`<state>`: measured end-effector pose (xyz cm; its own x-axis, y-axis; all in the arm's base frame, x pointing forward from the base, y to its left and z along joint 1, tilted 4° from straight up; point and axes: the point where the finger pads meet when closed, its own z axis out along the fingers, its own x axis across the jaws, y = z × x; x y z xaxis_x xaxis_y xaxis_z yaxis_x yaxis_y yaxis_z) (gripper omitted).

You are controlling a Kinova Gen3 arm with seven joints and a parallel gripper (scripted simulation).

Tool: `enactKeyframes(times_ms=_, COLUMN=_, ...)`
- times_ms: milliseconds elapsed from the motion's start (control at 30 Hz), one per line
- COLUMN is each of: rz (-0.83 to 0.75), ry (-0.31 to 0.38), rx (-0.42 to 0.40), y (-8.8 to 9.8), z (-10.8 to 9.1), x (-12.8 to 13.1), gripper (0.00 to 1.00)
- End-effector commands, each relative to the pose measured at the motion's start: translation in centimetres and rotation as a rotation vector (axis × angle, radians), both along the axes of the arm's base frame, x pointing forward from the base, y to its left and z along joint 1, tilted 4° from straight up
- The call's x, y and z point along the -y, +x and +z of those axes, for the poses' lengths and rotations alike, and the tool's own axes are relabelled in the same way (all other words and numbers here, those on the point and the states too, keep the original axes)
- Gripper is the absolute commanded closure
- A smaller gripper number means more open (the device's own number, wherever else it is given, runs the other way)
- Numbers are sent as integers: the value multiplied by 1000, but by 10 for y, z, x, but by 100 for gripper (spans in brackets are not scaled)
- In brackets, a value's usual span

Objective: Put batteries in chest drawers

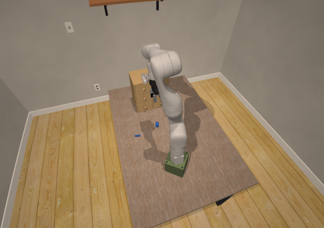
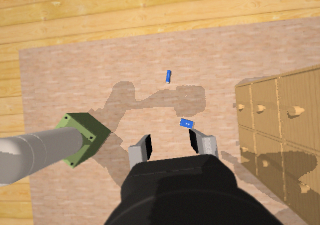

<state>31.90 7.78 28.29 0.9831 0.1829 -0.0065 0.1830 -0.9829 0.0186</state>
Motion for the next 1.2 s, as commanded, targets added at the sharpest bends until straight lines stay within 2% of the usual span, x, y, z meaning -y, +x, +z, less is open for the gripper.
enactKeyframes(times_ms=0, rz=7, ry=9, rx=3, y=0, z=2, x=-2, gripper=0)
enactKeyframes(times_ms=1167, rz=-32, ry=45, rx=22, y=1, z=11, x=-5, gripper=0)
